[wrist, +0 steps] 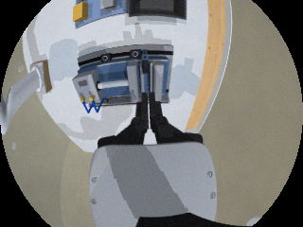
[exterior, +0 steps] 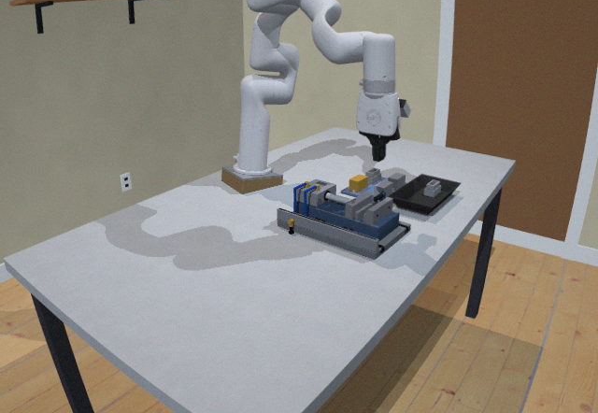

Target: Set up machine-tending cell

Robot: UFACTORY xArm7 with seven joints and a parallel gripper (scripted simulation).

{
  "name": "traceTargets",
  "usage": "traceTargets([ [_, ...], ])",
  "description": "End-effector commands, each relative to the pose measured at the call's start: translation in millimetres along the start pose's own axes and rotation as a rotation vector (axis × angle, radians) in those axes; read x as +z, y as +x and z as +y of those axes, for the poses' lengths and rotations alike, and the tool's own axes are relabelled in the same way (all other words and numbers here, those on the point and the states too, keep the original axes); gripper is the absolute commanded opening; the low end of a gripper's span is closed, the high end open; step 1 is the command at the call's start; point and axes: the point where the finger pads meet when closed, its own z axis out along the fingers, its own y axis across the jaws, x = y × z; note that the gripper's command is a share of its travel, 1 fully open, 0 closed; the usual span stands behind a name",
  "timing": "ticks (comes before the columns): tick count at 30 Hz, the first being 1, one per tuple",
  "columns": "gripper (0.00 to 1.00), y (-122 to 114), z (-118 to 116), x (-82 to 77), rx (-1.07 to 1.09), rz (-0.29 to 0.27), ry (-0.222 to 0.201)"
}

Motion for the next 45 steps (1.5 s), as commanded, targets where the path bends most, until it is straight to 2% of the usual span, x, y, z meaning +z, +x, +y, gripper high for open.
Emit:
traceTargets([
  [1, 0.00, 41, -3, -6.2, -0.002, 0.009, -0.011],
  [9, 0.00, 122, -23, -9.0, -0.010, 0.025, -0.009],
  [11, 0.00, 122, -23, -9.0, -0.010, 0.025, -0.009],
  [12, 0.00, 150, -34, -8.7, -0.012, 0.027, -0.006],
  [16, 0.00, 179, -48, -7.4, -0.014, 0.028, -0.003],
  [24, 0.00, 246, -95, 0.6, -0.012, 0.015, 0.010],
  [26, 0.00, 260, -109, 3.7, -0.010, 0.009, 0.012],
  [28, 0.00, 260, -109, 3.7, -0.010, 0.009, 0.012],
  [29, 0.00, 279, -129, 9.1, -0.005, -0.003, 0.016],
  [32, 0.00, 291, -146, 13.6, 0.000, -0.013, 0.017],
  [36, 0.00, 310, -178, 24.0, 0.013, -0.038, 0.017],
  [38, 0.00, 311, -181, 25.0, 0.014, -0.040, 0.017],
  [39, 0.69, 311, -181, 25.0, 0.014, -0.040, 0.017],
  [45, 0.69, 311, -181, 25.0, 0.014, -0.040, 0.017],
])
